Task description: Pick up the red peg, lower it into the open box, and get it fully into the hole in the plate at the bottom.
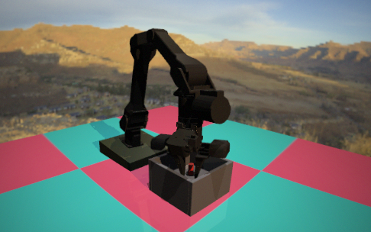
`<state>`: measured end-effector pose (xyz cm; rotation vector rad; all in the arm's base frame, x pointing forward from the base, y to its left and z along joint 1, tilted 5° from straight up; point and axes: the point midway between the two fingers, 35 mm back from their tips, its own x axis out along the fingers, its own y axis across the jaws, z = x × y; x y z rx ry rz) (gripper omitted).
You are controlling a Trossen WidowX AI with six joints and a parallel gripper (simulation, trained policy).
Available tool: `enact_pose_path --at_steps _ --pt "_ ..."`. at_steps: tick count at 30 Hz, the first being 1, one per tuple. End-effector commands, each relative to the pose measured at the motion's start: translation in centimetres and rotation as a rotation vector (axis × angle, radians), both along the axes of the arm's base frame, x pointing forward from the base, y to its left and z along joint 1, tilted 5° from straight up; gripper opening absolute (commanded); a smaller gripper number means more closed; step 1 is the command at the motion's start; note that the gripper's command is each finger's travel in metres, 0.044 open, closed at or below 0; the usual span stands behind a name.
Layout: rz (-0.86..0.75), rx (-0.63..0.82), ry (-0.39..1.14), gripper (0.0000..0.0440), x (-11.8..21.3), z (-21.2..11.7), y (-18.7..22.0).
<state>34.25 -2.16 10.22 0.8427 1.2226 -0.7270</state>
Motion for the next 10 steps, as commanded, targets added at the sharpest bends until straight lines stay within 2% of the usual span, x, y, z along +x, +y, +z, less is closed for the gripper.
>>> enact_pose_path --at_steps 1,10 --pt "0.003 0.004 0.004 0.0148 0.5 0.3 -0.6" --pt "-0.008 0.005 0.037 0.0145 1.0 0.1 -2.1"
